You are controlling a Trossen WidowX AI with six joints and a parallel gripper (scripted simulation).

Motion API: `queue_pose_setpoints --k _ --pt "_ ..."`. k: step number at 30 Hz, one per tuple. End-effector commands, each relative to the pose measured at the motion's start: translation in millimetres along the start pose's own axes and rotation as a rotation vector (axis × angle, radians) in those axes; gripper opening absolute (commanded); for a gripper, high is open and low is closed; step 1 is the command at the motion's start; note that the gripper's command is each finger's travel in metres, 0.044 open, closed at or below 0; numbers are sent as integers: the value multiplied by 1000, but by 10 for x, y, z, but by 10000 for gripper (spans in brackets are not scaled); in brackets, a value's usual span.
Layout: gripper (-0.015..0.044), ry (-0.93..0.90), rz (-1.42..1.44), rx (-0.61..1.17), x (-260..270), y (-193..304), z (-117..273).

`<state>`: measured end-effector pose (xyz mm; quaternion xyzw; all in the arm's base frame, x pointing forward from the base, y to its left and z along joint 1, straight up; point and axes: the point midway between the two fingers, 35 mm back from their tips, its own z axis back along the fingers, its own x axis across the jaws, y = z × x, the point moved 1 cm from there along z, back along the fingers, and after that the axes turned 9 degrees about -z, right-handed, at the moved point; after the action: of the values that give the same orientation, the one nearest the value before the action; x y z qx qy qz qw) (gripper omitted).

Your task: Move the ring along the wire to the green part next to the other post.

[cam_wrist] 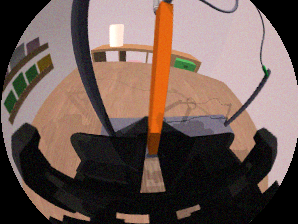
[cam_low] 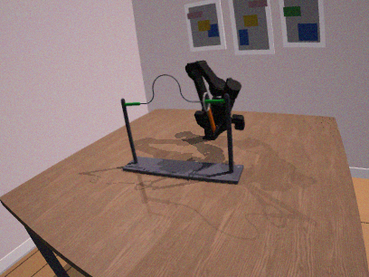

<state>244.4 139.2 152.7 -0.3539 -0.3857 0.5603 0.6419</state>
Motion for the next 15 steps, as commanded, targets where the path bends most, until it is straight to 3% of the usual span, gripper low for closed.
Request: queue_pose_setpoints --k 1,15 --pt "-150 2 -5 -4 50 -10 8" --pt "-150 1 -5 -5 83 99 -43"
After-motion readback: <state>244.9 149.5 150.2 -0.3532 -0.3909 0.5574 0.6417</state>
